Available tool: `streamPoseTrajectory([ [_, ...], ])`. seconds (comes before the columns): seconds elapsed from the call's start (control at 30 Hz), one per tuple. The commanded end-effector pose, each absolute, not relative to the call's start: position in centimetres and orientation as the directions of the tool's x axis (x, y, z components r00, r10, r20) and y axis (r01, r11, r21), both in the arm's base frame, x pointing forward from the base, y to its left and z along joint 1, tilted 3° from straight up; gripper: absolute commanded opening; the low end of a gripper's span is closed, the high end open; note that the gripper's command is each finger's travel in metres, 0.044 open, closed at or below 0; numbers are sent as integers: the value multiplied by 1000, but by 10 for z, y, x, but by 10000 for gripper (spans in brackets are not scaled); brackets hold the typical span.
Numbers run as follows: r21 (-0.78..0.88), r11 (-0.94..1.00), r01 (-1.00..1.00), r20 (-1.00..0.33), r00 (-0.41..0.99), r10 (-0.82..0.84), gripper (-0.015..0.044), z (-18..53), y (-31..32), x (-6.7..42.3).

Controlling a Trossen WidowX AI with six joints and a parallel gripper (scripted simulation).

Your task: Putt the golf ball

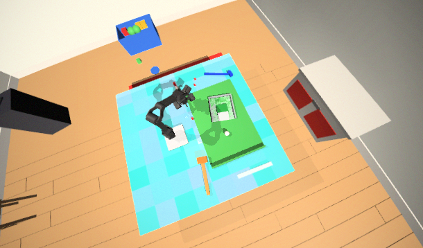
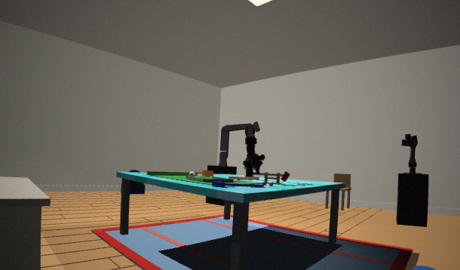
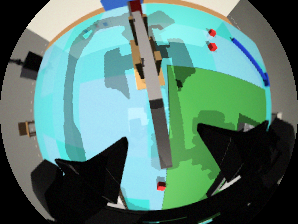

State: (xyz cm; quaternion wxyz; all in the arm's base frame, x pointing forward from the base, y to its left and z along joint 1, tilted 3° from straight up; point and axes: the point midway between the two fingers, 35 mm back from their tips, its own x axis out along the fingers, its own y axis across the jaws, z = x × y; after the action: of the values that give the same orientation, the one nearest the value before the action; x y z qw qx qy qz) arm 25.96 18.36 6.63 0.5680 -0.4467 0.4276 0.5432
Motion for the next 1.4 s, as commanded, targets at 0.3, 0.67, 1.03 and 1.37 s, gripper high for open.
streamPoseTrajectory([
  [0.3,-32,6,-999,-972,33,231,440,45,182,258],
  [0.67,-32,6,-999,-972,33,231,440,40,182,258],
  [1.03,-41,11,-999,-971,43,234,177,43,183,260],
  [1.37,-41,11,-999,-971,43,234,13,43,183,260],
])
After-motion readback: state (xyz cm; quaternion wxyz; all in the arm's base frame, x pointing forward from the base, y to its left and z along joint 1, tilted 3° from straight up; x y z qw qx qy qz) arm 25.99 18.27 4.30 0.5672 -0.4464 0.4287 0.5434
